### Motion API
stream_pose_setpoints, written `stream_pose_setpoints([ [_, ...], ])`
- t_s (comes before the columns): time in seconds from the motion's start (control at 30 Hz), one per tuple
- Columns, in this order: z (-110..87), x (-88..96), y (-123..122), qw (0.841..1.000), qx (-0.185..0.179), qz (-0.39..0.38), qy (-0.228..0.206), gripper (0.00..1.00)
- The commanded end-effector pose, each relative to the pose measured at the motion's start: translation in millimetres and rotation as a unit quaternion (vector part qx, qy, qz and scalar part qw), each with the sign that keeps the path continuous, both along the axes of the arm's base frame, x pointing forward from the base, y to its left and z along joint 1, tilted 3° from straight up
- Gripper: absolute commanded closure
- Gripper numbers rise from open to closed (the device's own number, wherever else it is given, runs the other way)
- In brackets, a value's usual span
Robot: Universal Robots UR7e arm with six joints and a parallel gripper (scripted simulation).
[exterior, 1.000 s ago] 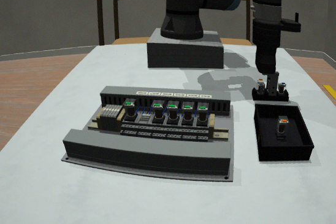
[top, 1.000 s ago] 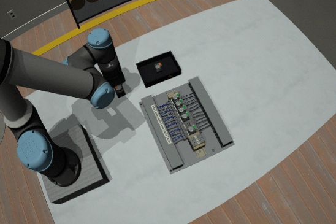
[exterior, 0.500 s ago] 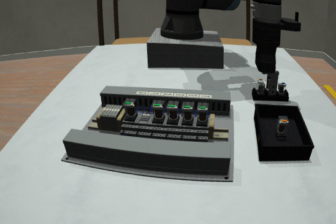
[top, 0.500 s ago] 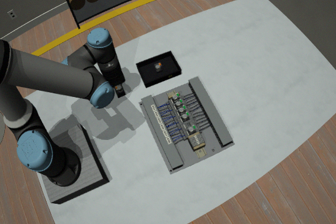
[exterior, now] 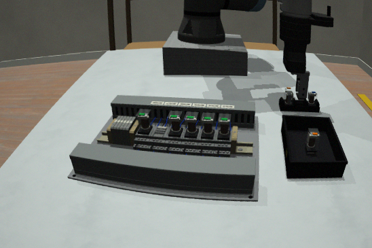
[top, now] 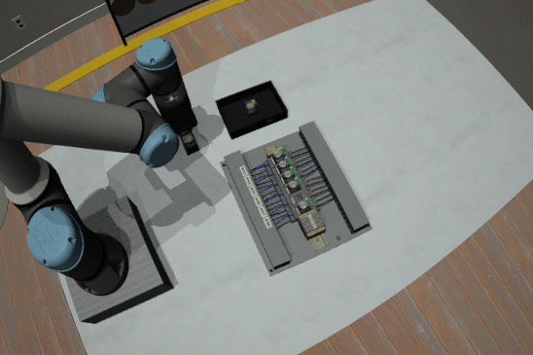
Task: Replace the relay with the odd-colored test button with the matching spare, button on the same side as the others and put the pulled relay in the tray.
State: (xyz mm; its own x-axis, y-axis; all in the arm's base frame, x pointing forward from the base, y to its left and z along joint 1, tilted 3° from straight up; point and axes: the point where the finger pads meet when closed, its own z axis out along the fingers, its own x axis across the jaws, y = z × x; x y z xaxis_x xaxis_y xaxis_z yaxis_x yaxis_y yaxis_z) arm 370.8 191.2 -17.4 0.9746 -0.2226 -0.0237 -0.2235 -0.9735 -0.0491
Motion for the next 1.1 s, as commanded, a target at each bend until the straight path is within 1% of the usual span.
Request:
stream_pose_setpoints([
  [0.0,8.3,0.6,-0.4,1.000,0.000,0.000,-0.001,1.00],
  [0.1,20.3,0.7,-1.0,1.000,0.000,0.000,-0.001,1.00],
  [0.5,20.3,0.7,-1.0,1.000,0.000,0.000,-0.001,1.00],
  [0.67,40.4,1.0,-2.1,1.000,0.000,0.000,-0.001,1.00],
  [1.07,40.4,1.0,-2.1,1.000,0.000,0.000,-0.001,1.00],
])
